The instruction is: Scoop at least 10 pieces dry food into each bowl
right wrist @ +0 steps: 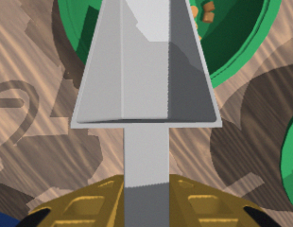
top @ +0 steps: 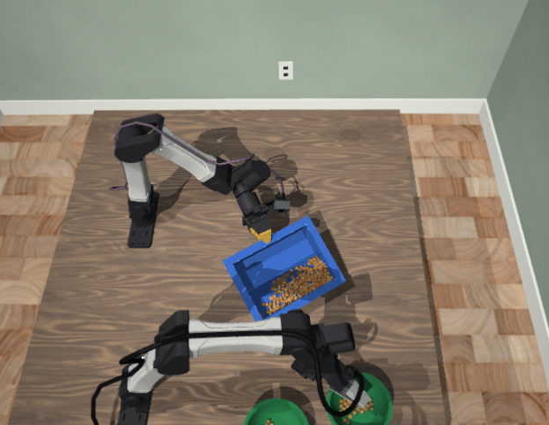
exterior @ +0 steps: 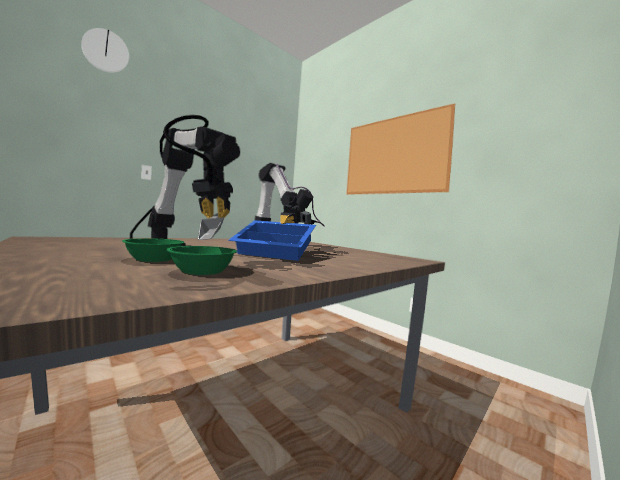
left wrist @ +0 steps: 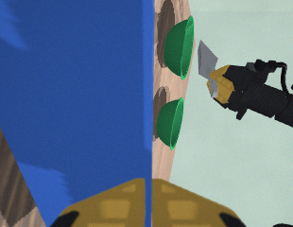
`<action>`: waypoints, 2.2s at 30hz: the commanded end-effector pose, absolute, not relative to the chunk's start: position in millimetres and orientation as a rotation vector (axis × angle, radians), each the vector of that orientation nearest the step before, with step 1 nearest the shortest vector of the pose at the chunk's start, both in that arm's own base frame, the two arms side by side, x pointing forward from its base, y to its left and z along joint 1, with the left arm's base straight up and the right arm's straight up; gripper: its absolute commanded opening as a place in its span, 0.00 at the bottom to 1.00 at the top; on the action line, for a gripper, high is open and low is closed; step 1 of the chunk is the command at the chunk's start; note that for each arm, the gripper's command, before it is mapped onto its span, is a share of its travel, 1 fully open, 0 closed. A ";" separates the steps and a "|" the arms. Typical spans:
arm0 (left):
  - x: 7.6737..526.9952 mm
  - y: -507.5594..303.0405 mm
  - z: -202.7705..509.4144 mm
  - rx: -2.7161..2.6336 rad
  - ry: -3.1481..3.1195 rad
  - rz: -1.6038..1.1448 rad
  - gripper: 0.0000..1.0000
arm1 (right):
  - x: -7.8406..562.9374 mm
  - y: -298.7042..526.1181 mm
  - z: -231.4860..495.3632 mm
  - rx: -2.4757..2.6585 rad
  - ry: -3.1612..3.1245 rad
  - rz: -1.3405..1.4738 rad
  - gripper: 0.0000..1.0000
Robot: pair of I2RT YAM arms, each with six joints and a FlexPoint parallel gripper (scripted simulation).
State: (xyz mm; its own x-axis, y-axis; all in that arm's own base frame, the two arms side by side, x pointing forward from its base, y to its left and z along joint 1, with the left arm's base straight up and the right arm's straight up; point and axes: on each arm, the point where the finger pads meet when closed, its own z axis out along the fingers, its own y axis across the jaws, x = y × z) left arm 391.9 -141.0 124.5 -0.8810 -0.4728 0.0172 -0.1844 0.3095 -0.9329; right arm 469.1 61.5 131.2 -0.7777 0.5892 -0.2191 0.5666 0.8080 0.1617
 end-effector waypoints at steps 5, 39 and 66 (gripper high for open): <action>387.5 -144.1 120.6 -0.557 2.323 -1.597 0.00 | 468.4 53.0 145.8 0.580 2.646 0.057 0.00; 387.5 -144.1 120.6 -0.557 2.323 -1.597 0.00 | 459.2 50.0 122.5 0.285 2.524 -0.220 0.00; 398.4 -136.3 125.3 -0.555 2.326 -1.601 0.00 | 466.5 48.7 130.9 0.280 2.413 -0.315 0.00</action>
